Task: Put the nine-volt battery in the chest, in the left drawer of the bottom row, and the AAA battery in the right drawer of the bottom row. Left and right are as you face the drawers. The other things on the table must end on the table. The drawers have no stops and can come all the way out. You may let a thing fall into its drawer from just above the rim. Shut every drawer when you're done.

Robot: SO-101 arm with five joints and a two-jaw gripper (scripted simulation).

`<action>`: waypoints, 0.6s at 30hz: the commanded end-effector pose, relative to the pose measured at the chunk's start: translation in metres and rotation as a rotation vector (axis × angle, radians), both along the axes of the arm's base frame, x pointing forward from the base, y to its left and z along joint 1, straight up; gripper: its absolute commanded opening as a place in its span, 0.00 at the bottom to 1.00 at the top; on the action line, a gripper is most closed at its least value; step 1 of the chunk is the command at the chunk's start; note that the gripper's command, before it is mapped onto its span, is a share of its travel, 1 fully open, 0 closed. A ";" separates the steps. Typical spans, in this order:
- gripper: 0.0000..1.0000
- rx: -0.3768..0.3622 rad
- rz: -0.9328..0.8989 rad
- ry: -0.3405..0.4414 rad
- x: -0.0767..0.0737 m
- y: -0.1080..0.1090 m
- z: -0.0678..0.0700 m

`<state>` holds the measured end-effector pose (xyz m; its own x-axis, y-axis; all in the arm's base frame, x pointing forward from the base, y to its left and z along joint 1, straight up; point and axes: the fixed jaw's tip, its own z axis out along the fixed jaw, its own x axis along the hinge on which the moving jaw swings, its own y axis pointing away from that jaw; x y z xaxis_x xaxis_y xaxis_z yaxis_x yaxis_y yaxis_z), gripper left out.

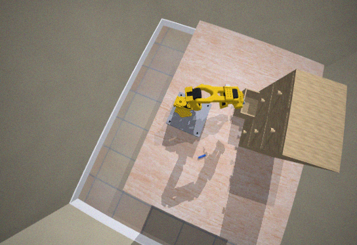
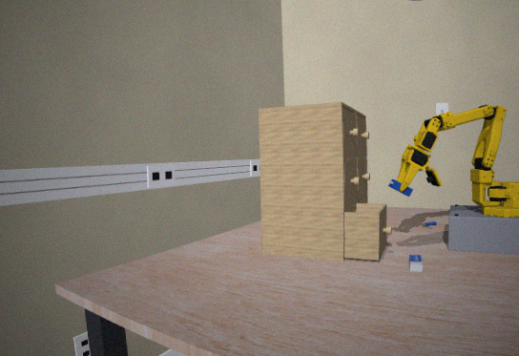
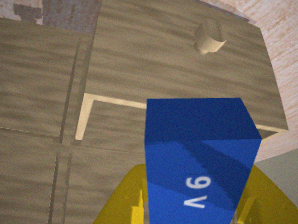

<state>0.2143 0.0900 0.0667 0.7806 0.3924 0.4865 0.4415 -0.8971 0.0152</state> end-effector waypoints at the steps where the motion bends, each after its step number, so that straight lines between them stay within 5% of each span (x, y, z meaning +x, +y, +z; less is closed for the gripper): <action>1: 0.00 0.012 0.003 -0.011 0.003 0.004 0.003; 18: 0.00 0.012 0.008 -0.011 0.004 0.006 0.003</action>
<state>0.2171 0.0930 0.0684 0.7748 0.3962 0.4926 0.4475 -0.8941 0.0153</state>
